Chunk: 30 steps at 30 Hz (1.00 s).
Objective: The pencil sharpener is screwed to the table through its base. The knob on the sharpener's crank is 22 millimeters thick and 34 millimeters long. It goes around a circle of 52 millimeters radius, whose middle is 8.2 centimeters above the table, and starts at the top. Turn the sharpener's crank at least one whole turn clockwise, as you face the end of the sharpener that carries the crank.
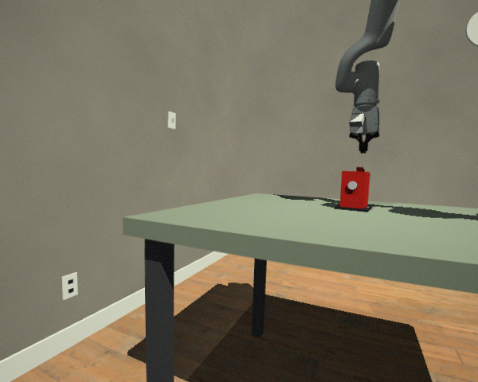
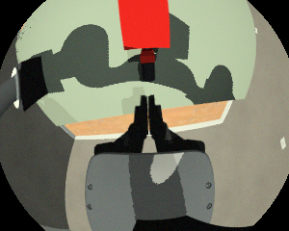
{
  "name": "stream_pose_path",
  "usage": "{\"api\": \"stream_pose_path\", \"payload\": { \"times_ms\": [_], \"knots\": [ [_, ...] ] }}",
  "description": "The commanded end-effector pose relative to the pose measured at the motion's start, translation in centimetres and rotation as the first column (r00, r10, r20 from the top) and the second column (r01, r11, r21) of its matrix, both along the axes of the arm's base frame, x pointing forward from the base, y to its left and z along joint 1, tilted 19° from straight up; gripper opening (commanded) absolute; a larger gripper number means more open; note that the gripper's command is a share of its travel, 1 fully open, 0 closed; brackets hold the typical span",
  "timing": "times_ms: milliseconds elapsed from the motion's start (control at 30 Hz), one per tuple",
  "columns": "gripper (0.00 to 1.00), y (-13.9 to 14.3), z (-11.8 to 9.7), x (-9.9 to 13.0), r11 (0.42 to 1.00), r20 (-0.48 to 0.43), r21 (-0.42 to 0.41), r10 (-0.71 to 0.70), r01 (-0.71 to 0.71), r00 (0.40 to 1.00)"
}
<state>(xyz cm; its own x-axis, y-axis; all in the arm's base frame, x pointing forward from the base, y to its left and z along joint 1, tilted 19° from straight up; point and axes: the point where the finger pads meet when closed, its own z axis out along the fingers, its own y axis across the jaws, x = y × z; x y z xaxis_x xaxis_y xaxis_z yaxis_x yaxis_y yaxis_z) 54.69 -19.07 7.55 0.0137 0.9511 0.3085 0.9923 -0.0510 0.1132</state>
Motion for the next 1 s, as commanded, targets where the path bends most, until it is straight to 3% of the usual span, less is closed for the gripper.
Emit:
{"api": "stream_pose_path", "payload": {
  "times_ms": [0, 333, 567, 767, 833, 967],
  "knots": [
    [0.00, -0.06, 0.09, 0.07, 1.000, 0.002, -0.001, 0.000, 0.000, 1.000],
    [0.00, -0.06, 0.09, 0.08, 1.000, 0.010, -0.004, 0.025, -0.025, 1.000],
    [0.00, -0.07, 0.09, 0.08, 0.985, 0.055, -0.028, 0.171, -0.170, 0.984],
    [0.00, -0.08, 0.10, 0.10, 0.914, 0.120, -0.081, 0.406, -0.398, 0.906],
    [0.00, -0.08, 0.10, 0.10, 0.914, 0.120, -0.081, 0.406, -0.398, 0.906],
    [0.00, -0.09, 0.11, 0.11, 0.827, 0.157, -0.129, 0.562, -0.547, 0.812]
  ]
}}
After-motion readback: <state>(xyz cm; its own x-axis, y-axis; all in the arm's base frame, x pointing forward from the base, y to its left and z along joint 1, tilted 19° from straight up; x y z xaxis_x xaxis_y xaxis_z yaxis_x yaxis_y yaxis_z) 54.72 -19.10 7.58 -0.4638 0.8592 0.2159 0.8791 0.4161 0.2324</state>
